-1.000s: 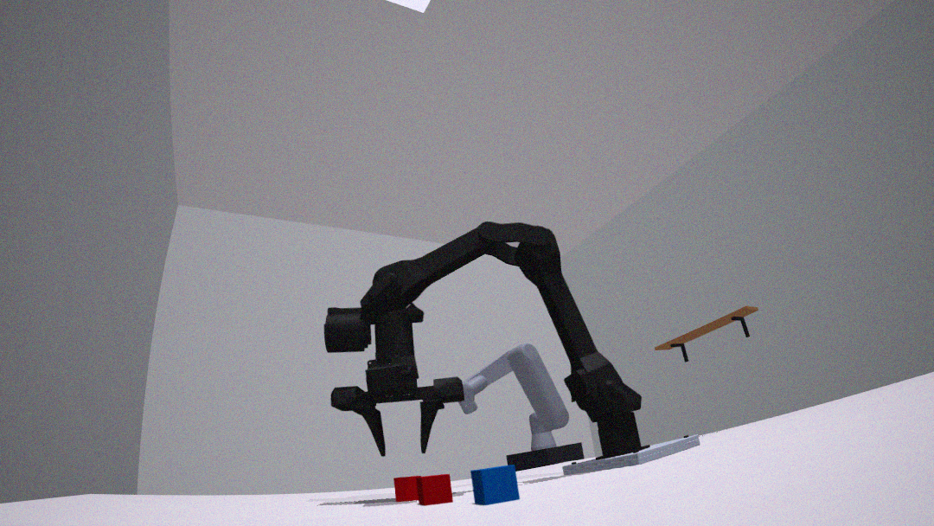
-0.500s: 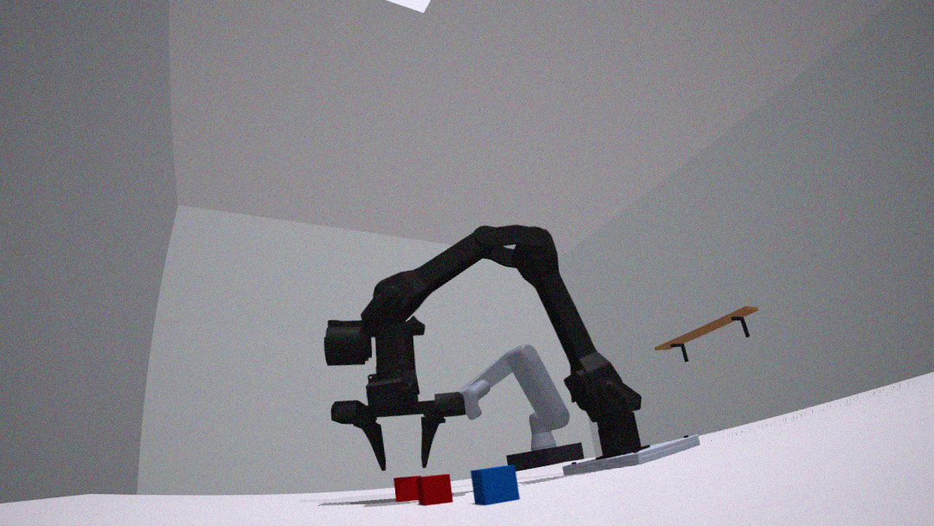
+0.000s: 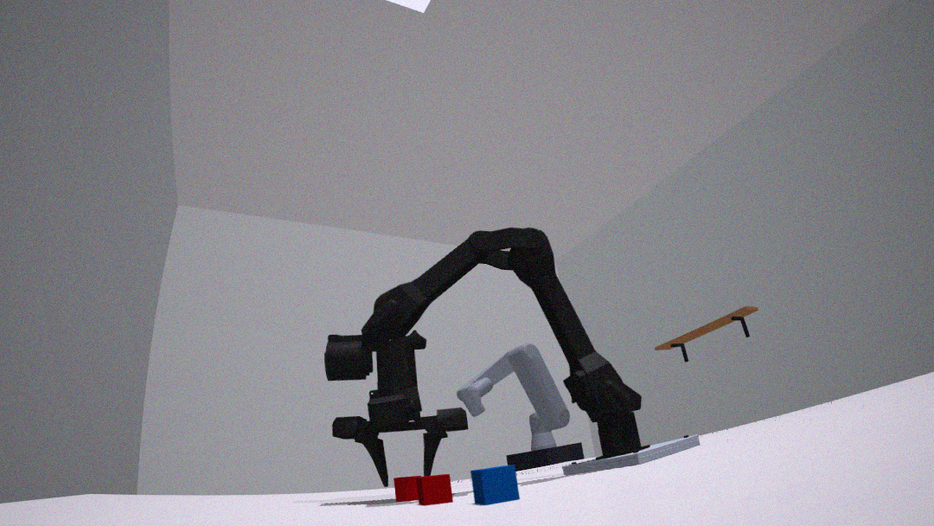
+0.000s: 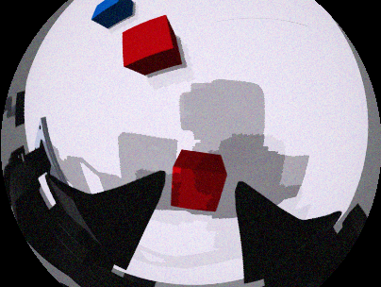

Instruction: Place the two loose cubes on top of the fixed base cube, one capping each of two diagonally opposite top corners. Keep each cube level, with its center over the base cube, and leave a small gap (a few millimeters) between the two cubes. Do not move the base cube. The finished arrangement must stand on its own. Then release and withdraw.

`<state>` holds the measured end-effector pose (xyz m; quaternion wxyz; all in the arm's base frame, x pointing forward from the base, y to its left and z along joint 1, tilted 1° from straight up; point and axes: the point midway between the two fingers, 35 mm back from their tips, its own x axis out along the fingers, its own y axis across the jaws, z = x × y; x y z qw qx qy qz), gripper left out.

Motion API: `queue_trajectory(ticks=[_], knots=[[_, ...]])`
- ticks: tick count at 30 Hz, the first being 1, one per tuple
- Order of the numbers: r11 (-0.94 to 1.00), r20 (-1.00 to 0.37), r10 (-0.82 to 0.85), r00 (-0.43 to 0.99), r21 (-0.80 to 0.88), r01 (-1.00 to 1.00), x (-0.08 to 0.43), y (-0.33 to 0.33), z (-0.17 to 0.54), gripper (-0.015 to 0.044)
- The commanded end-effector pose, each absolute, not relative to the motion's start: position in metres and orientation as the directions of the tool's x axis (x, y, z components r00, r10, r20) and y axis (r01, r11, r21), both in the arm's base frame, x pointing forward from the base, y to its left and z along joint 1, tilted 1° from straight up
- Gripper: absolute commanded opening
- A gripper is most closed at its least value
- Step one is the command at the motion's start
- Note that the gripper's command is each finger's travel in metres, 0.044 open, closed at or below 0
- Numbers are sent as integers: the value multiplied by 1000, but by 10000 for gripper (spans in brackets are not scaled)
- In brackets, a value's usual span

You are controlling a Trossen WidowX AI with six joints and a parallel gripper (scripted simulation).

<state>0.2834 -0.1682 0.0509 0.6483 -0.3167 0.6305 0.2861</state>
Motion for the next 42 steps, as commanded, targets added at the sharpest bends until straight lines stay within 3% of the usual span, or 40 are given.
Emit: queue_trajectory(ticks=[1,5,42], knots=[[638,-999,-25,29,-38,-769,281,-167,45,212],[638,-999,-25,29,-38,-769,281,-167,45,107],[638,-999,-25,29,-39,-769,281,-167,147,105]])
